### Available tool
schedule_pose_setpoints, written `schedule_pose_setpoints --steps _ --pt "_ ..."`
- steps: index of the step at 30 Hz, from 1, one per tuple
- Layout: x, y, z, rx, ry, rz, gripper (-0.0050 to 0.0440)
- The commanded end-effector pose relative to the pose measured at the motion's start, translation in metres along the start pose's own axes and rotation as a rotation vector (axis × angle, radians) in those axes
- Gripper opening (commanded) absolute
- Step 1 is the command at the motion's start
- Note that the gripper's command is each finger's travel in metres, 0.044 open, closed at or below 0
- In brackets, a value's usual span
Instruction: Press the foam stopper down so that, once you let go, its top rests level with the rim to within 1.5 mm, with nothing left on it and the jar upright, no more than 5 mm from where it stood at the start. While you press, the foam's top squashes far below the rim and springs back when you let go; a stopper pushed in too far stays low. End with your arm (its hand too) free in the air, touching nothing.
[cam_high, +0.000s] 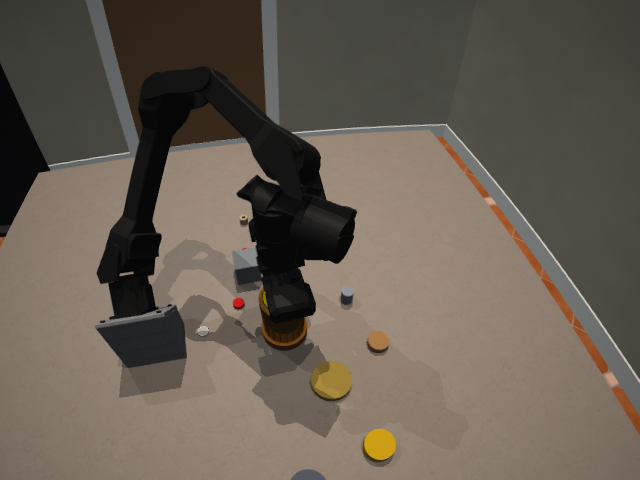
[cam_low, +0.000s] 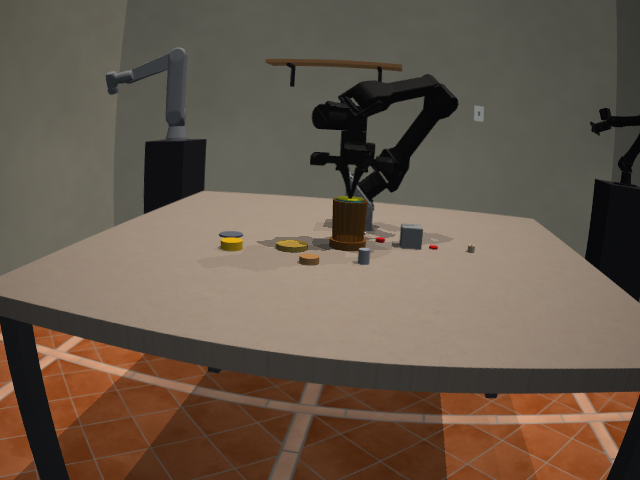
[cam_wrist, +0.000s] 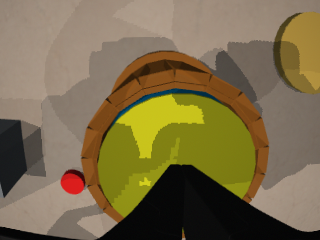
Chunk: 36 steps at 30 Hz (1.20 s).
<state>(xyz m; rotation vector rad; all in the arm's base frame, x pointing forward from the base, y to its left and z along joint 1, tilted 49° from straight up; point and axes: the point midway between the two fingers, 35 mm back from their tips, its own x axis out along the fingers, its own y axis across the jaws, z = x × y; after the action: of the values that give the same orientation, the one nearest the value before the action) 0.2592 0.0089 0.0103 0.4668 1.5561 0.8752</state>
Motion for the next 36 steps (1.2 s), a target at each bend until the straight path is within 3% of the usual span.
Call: schedule_pose_setpoints --steps 1,36 --pt "0.0035 0.0013 -0.0020 0.004 0.009 0.004 0.0000" --pt "0.0065 0.0013 -0.0021 0.004 0.009 0.004 0.0000"
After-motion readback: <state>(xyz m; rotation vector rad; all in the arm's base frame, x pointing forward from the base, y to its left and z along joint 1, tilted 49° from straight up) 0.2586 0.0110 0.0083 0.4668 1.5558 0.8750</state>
